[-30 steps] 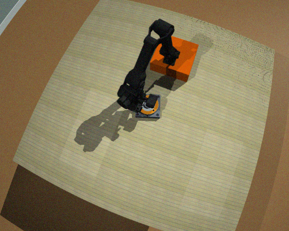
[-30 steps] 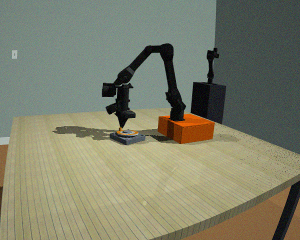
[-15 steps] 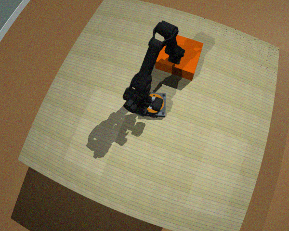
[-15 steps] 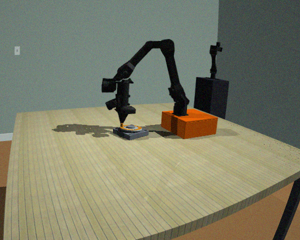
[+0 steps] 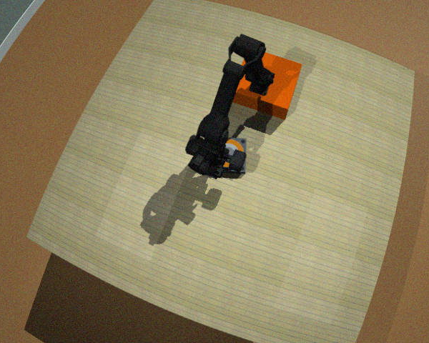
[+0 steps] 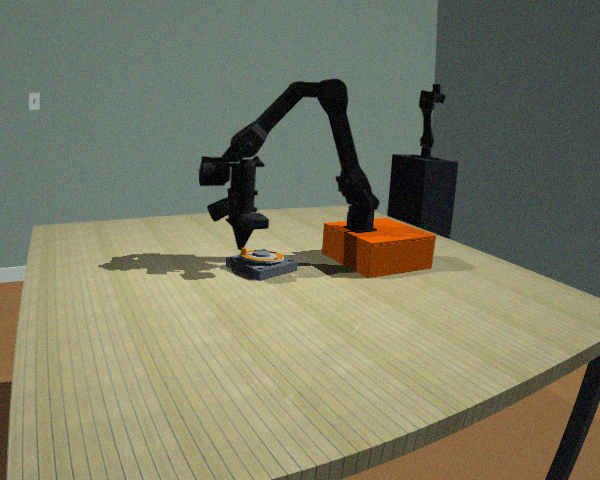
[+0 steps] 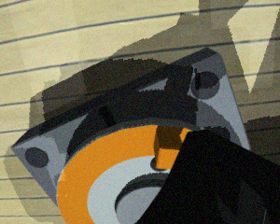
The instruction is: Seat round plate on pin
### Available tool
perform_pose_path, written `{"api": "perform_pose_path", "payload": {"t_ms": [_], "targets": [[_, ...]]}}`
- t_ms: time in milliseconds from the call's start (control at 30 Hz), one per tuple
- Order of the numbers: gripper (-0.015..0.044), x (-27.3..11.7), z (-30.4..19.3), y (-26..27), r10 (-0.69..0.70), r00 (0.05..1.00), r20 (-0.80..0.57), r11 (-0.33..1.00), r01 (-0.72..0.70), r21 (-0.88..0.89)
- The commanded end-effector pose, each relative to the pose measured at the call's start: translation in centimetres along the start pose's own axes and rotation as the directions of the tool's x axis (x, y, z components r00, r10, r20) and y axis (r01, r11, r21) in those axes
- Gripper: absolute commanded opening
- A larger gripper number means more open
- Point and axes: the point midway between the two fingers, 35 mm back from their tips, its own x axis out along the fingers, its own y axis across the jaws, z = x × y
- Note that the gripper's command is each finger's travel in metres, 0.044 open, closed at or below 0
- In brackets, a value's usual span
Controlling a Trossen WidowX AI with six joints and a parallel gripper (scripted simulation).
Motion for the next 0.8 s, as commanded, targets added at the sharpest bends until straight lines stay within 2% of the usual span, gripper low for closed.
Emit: {"api": "perform_pose_path", "payload": {"t_ms": [0,767], "targets": [[0.0,0.1,0.3,0.6,0.005,1.0,-0.003,1.0,-0.005,0.001],[0.0,0.1,0.6,2.6,0.007,1.0,-0.003,1.0,-0.007,0.001]]}}
